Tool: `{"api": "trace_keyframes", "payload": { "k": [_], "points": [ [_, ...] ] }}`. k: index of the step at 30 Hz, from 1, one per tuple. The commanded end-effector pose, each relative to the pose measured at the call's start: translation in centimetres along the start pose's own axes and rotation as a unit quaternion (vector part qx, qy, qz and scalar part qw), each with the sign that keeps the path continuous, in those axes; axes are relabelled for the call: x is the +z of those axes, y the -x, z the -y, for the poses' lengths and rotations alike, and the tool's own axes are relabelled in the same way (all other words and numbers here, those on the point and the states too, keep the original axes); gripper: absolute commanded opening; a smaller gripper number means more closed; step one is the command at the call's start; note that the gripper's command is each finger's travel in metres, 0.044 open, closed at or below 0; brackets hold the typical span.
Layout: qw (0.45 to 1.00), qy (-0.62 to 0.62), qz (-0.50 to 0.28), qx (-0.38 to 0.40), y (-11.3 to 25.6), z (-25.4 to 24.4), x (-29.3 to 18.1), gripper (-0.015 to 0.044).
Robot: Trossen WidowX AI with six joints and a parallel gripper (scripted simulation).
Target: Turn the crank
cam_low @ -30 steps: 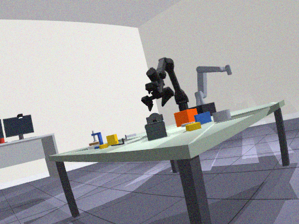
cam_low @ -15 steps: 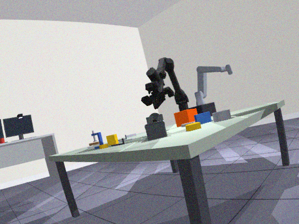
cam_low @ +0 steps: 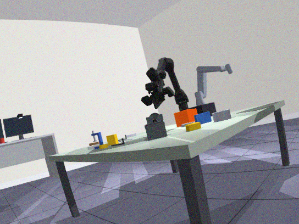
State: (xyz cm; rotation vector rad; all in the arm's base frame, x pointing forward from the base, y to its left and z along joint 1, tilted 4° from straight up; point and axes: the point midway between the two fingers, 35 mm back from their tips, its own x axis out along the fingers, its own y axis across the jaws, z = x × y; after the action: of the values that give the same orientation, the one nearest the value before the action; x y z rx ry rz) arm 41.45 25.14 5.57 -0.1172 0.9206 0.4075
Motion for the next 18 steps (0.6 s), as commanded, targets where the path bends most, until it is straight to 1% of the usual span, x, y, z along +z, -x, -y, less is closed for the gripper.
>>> {"api": "trace_keyframes", "payload": {
  "k": [1, 18],
  "points": [
    [1.0, 0.0, 0.0, 0.0, 0.0, 0.0, 0.0, 0.0],
    [1.0, 0.0, 0.0, 0.0, 0.0, 0.0, 0.0, 0.044]
  ]
}}
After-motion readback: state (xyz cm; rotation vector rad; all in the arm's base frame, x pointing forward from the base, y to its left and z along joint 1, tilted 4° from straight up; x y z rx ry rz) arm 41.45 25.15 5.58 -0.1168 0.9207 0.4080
